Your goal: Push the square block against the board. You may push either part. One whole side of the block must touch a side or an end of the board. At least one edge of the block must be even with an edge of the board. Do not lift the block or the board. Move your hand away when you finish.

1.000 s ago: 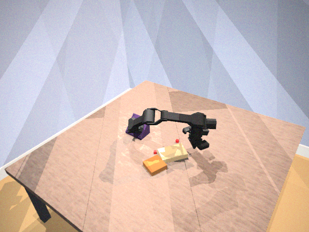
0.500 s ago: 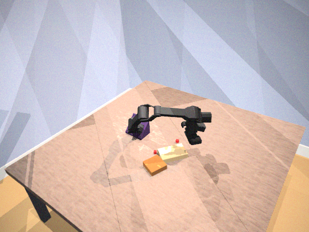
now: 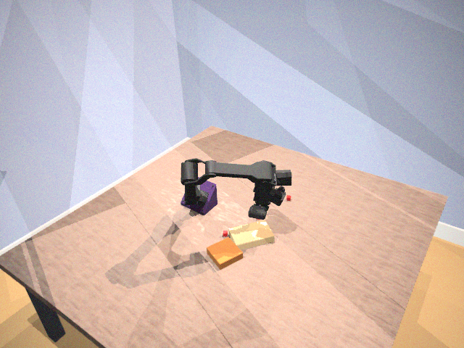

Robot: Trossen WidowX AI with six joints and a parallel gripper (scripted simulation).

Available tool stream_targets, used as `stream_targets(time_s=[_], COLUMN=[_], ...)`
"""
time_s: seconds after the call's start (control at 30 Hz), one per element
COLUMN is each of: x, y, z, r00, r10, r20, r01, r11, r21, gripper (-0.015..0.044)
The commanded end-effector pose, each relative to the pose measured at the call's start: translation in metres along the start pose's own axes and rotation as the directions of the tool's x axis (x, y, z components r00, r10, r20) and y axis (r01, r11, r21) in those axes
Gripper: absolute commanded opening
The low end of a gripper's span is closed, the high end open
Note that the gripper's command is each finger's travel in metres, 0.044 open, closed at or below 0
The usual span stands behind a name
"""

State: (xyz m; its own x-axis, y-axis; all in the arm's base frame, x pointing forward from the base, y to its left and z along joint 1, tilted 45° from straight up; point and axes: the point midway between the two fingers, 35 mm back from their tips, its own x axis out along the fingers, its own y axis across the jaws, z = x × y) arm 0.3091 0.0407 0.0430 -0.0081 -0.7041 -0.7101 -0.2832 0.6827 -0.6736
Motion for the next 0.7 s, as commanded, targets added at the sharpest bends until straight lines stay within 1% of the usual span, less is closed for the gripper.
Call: stream_targets(time_s=[0.0, 0.17, 0.33, 0.67], x=[0.001, 0.002, 0.004, 0.013], y=[0.0, -0.003, -0.004, -0.006], z=[-0.015, -0.036, -0.058, -0.103], r00=[1.0, 1.0, 1.0, 1.0], r10=[0.003, 0.003, 0.002, 0.001], r20=[-0.003, -0.004, -0.005, -0.007], r01=[-0.002, -0.001, 0.0, 0.004], r11=[0.994, 0.96, 0.898, 0.696], r21=[0.111, 0.28, 0.441, 0.718], gripper=[0.0, 0.0, 0.0, 0.0])
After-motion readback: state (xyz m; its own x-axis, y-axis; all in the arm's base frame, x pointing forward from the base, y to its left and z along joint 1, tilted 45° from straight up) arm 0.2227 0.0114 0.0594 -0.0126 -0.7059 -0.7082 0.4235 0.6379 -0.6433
